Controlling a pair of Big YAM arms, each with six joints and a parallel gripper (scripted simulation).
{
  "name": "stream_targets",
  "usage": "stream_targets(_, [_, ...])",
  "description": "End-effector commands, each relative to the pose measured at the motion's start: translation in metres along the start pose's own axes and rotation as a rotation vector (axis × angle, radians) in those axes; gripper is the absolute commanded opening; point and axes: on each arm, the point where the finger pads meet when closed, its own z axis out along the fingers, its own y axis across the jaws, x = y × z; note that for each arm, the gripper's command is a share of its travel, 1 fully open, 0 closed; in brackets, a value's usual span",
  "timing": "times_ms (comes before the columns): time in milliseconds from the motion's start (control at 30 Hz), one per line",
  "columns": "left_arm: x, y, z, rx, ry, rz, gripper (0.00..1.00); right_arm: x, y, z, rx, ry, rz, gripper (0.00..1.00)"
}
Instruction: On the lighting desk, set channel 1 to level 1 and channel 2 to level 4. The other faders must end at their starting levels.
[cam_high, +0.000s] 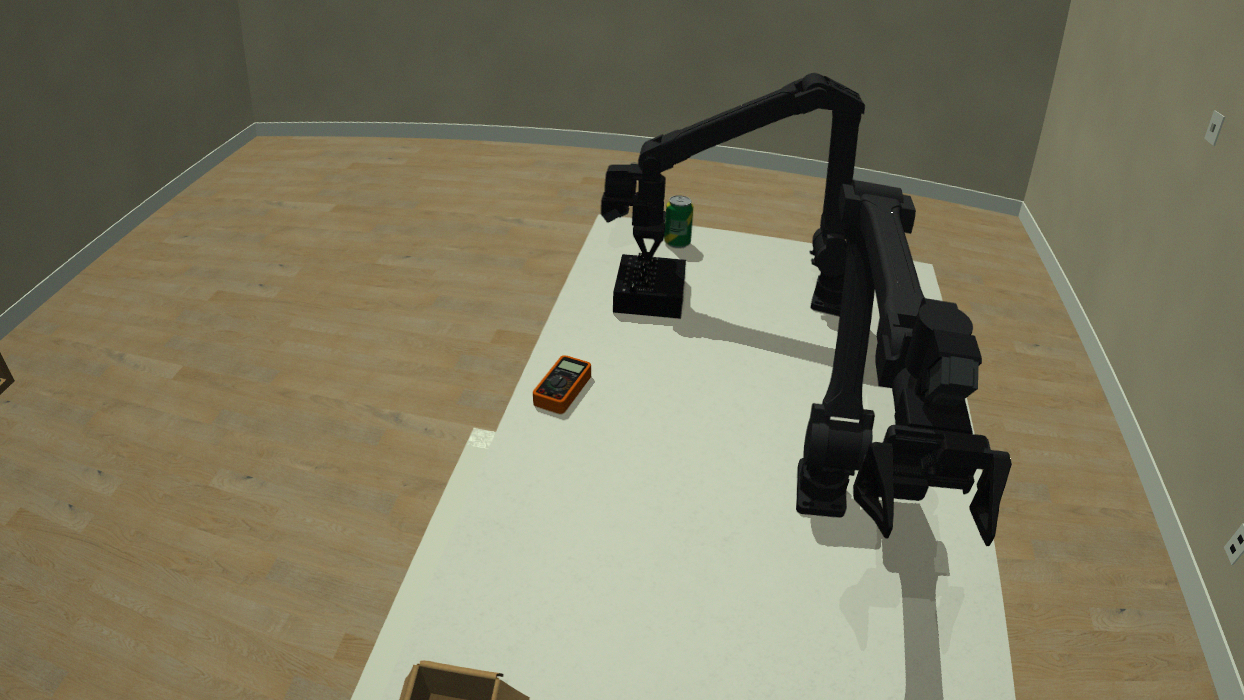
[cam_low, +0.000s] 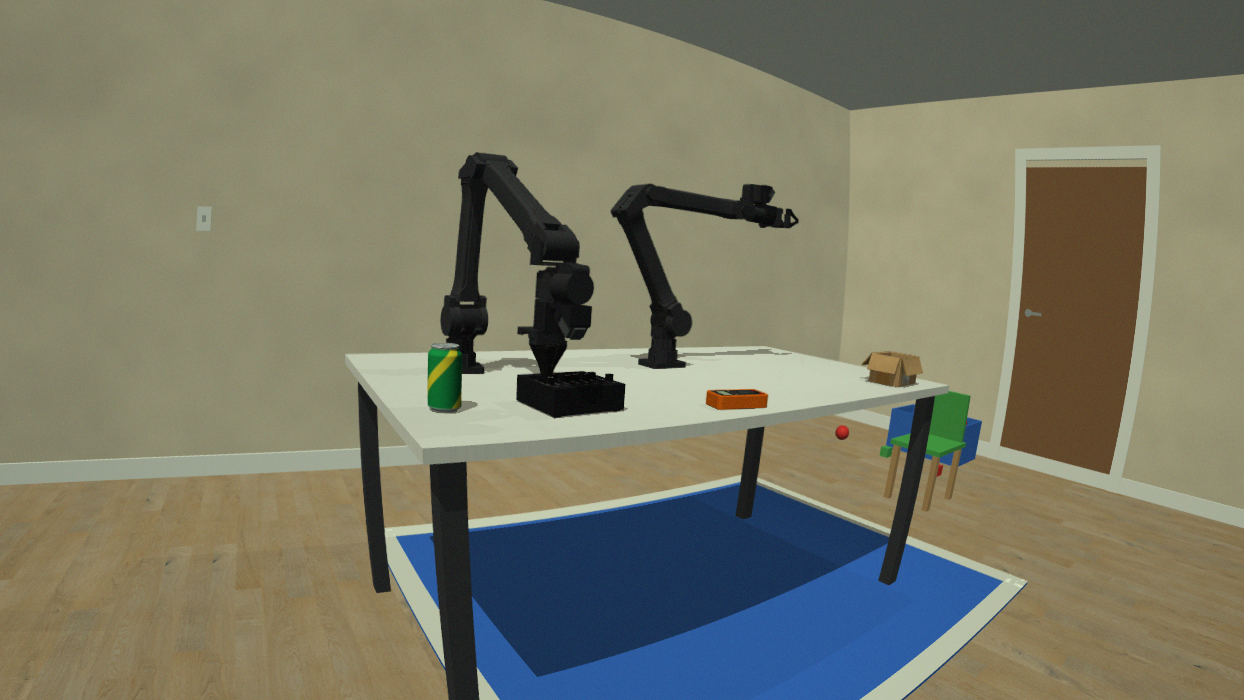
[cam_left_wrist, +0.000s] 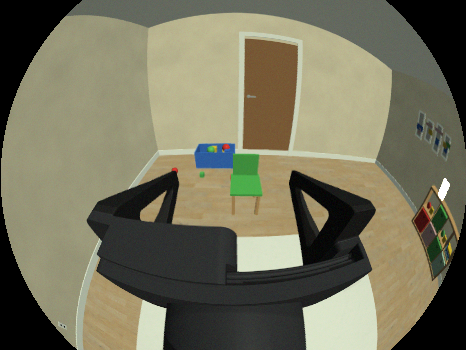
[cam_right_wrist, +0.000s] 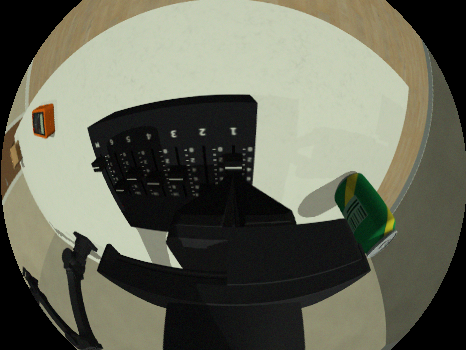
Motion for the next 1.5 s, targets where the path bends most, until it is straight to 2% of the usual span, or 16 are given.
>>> stream_targets(0, [-0.039, 0.003, 0.006, -0.009, -0.072, 0.017, 1.0, -0.021, -0.004, -0.014, -0.002, -0.035, -0.002, 0.0])
stream_targets(1067, [-0.039, 0.003, 0.006, -0.009, -0.072, 0.017, 1.0, -0.025, -0.003, -0.014, -0.002, -0.038, -0.002, 0.0])
stream_targets(1300, [-0.039, 0.003, 0.006, -0.009, -0.072, 0.017, 1.0, -0.003, -0.003, -0.01, -0.002, -0.024, -0.002, 0.0])
stream_targets(1467, [-0.039, 0.003, 0.006, -0.009, -0.072, 0.017, 1.0, -0.002, -0.003, -0.01, -0.002, -0.029, -0.002, 0.0])
